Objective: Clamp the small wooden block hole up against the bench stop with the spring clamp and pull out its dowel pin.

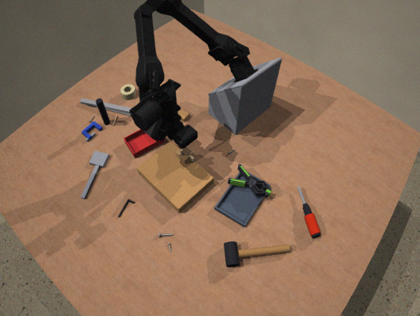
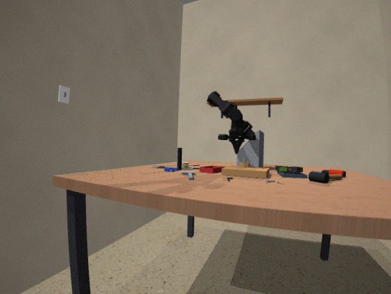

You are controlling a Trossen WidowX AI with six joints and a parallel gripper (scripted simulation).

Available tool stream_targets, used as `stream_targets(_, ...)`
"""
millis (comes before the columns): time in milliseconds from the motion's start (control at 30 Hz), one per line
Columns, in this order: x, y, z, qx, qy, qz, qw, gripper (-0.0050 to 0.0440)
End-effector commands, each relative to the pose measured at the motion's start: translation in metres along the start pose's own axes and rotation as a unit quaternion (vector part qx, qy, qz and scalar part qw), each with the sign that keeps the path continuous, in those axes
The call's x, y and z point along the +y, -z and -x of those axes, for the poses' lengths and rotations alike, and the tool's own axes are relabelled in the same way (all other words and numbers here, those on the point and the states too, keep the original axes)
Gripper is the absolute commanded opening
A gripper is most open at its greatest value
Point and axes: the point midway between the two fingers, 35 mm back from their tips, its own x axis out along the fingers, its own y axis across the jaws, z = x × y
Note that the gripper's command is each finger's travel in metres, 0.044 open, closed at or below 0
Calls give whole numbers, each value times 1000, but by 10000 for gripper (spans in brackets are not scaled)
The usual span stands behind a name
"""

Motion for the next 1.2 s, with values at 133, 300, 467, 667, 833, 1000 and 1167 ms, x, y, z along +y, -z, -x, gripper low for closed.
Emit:
stream_targets(133, -2, 1, -5, -1, 1, 8, 1000, 0)
stream_targets(300, -2, 0, -12, -1, 1, 8, 1000, 0)
stream_targets(467, -2, 0, -20, -1, 0, 8, 1000, 0)
stream_targets(667, -2, -1, -30, -1, 0, 8, 1000, 0)
stream_targets(833, -2, -1, -35, -1, 0, 8, 1000, 0)
stream_targets(1000, -2, 0, -43, -1, 0, 8, 1000, 0)
stream_targets(1167, -2, 0, -51, -1, 1, 8, 1000, 0)
